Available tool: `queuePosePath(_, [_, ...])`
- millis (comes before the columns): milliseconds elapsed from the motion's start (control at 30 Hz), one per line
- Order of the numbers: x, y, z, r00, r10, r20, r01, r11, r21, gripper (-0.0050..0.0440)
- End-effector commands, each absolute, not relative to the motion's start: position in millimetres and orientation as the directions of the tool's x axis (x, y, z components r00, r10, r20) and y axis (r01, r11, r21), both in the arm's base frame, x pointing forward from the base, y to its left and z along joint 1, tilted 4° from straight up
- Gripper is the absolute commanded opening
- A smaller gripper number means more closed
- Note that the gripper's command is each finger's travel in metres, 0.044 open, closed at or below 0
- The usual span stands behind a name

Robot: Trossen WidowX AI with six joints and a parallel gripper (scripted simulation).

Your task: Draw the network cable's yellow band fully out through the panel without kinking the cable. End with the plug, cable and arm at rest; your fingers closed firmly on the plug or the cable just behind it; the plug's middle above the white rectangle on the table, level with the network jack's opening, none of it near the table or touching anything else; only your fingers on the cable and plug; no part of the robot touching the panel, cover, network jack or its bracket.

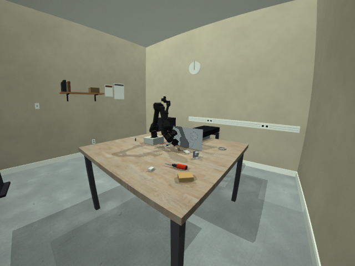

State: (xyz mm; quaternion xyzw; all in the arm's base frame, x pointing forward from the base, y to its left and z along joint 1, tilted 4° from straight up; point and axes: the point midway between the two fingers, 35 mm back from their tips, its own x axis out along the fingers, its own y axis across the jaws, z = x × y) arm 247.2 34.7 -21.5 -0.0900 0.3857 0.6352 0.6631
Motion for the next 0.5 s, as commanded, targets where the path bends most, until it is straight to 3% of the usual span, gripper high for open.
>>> queuePosePath(0, [241.1,42.1,-24.4,-0.107,0.825,-0.554,-0.954,0.071,0.291,0.0440])
queuePosePath(300, [233.5,55.1,-26.3,-0.069,0.899,-0.433,-0.996,-0.039,0.077,0.0440])
queuePosePath(467, [233.0,56.0,-26.3,-0.067,0.902,-0.426,-0.997,-0.044,0.065,0.0440])
